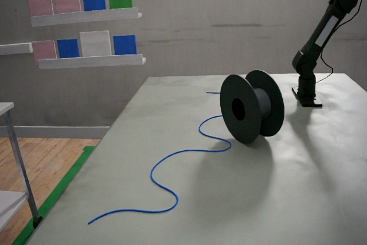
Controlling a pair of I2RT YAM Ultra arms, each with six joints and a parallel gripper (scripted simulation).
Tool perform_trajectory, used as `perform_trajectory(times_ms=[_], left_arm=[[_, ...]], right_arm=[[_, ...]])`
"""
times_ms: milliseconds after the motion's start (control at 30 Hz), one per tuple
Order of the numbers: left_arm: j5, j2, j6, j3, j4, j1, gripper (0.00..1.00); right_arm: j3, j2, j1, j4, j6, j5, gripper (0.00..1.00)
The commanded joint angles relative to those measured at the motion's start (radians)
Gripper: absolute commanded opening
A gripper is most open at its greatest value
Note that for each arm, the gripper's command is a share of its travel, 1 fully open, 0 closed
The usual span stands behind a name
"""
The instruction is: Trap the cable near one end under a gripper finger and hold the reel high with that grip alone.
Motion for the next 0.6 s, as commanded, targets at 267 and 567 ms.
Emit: perform_trajectory(times_ms=[267,567], left_arm=[[-0.006,0.007,0.004,-0.249,0.314,0.002,1.00],[-0.006,0.023,0.004,-0.317,0.390,0.002,1.00]], right_arm=[[-0.230,0.007,-0.009,0.331,-0.010,-0.014,1.00],[-0.291,0.012,-0.009,0.411,-0.010,-0.015,1.00]])
